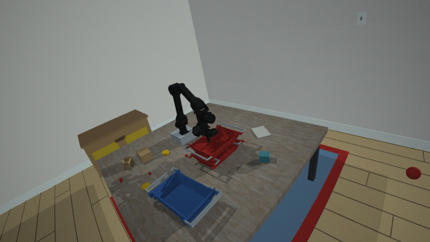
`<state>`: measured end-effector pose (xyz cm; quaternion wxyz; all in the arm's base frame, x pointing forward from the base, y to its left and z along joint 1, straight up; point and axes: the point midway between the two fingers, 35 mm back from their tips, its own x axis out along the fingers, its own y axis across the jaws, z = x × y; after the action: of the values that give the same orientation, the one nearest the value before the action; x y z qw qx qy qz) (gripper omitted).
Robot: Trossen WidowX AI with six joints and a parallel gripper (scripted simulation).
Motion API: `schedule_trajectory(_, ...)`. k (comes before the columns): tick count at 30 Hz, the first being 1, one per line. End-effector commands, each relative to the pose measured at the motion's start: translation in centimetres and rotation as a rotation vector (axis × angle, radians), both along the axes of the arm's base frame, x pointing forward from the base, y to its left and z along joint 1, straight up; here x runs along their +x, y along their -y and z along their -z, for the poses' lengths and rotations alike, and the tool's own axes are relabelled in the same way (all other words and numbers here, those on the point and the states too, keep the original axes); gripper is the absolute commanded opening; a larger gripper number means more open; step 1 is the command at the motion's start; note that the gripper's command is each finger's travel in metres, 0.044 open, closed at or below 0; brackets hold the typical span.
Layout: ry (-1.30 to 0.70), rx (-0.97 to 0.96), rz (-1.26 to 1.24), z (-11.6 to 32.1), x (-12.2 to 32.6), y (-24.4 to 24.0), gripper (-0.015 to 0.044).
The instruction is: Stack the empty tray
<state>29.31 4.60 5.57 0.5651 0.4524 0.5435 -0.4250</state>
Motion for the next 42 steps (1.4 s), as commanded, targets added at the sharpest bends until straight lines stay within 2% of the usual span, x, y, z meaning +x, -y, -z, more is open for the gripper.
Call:
schedule_trajectory(1,-0.026,-0.007,-0.004,0.5,-0.5,0.1,0.0117)
schedule_trajectory(23,-0.026,-0.007,-0.004,0.5,-0.5,0.1,0.044)
schedule_trajectory(32,-0.023,-0.004,0.0,0.0,-0.3,0.1,0.044)
schedule_trajectory(42,-0.024,-0.006,-0.002,-5.5,0.1,0.0,0.044)
